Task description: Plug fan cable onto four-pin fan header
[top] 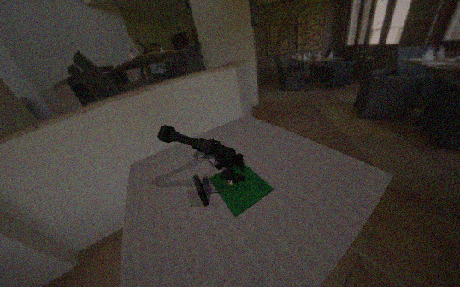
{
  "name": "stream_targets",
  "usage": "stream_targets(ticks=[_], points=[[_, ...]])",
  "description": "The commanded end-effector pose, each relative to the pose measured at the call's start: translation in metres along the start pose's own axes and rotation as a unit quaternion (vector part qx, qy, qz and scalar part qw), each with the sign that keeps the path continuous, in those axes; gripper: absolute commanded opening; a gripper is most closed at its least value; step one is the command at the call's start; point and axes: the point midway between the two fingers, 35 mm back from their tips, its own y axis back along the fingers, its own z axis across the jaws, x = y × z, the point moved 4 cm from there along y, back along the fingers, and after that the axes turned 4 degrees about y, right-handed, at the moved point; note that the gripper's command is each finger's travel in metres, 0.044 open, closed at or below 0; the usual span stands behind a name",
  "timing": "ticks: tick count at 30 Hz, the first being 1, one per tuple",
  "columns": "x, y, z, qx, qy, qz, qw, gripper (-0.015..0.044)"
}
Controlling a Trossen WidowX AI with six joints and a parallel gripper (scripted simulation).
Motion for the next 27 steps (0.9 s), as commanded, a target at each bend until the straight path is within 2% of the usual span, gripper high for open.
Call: stream_targets(ticks=[1,10,24,27], points=[[-0.004,-0.0057,-0.0038,0.005,0.005,-0.005,1.0,0.044],[-0.004,-0.0057,-0.0038,0.005,0.005,-0.005,1.0,0.044],[-0.0031,-0.0041,-0.0019,0.002,0.002,-0.003,1.0,0.0072],[-0.0031,-0.0041,-0.0019,0.002,0.002,-0.003,1.0,0.0053]])
